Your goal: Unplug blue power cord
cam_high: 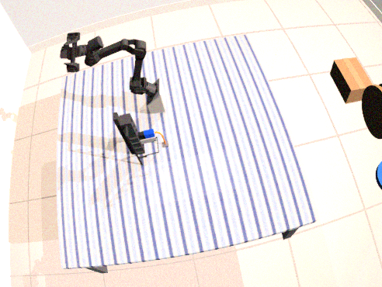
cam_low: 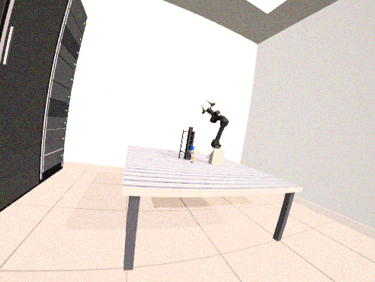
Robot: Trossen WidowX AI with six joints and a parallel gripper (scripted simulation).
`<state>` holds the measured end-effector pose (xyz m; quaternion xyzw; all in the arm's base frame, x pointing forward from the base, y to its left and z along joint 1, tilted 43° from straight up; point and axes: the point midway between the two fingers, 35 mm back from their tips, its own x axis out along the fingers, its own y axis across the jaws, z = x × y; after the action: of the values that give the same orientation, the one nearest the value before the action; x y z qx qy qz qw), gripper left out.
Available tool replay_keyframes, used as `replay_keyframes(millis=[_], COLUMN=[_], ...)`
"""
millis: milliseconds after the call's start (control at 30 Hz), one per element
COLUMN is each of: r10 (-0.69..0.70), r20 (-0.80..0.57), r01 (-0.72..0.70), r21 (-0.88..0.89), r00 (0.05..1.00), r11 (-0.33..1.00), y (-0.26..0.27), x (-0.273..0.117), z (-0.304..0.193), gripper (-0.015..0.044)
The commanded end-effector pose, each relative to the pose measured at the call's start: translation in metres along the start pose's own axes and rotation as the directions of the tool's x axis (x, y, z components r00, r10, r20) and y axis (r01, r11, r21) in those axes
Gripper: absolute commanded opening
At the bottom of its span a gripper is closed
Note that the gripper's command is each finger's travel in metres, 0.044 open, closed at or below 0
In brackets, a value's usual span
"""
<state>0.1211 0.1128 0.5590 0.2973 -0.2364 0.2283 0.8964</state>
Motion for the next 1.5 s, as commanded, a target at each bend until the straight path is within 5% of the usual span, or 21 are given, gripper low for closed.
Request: replay_keyframes(millis=[0, 267, 533, 867, 1467], r10=[0.002, 0.103, 0.103, -0.062, -0.476], r20=[0.002, 0.139, 0.325, 0.454, 0.306], r01=[-0.002, -0.104, -0.112, 0.04, 0.481], r21=[0.0, 0.002, 0.01, 0.056, 0.063], r00=[1.0, 0.985, 0.94, 0.889, 0.824], r11=[1.0, 0.995, 0.994, 0.998, 0.874], y=[0.0, -0.008, -0.056, -0.147, -0.311], x=[0.0, -0.013, -0.023, -0.017, 0.025], z=[0.001, 0.059, 0.124, 0.16, 0.099], gripper=[0.0374, 0.0164, 0.016, 0.016, 0.016])
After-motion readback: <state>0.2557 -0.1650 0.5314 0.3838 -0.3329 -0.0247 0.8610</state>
